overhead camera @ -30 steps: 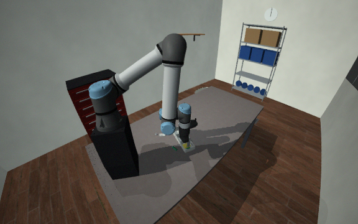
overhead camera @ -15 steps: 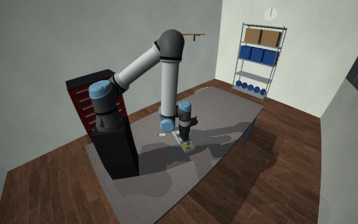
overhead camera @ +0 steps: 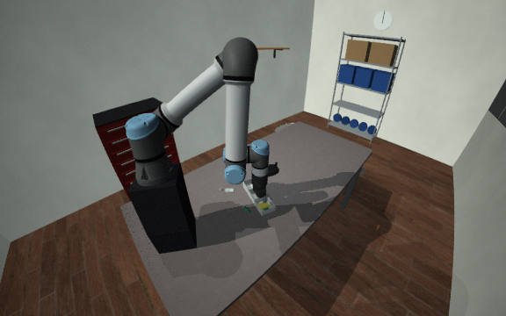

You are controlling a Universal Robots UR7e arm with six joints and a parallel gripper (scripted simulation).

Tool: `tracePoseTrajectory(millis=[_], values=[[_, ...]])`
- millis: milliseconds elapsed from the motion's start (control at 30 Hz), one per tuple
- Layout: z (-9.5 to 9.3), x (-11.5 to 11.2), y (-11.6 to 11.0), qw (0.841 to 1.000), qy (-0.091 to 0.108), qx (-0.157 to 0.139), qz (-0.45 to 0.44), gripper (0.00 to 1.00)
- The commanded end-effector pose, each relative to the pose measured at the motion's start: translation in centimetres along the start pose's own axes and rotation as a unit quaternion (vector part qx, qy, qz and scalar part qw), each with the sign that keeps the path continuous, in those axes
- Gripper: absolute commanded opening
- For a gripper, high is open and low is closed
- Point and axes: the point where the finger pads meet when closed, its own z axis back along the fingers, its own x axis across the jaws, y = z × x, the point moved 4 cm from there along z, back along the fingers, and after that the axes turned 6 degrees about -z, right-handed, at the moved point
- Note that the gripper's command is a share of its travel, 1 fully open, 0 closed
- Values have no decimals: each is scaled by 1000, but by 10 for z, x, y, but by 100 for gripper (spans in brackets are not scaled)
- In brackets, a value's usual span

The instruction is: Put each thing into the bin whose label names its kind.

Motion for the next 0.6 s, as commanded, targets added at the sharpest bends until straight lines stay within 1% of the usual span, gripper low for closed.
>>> tracePoseTrajectory(millis=[0, 133, 200, 233, 267, 400, 567], values=[[3, -6, -36, 997, 0, 0, -78, 60], [6, -10, -69, 992, 1, -2, -128, 60], [6, -10, -69, 992, 1, -2, -128, 60], [7, -11, -77, 987, 1, -3, -164, 60], [8, -13, -85, 985, 1, -5, -173, 60], [8, -13, -87, 976, 2, -7, -219, 60], [8, -13, -87, 960, 4, -9, -278, 60]])
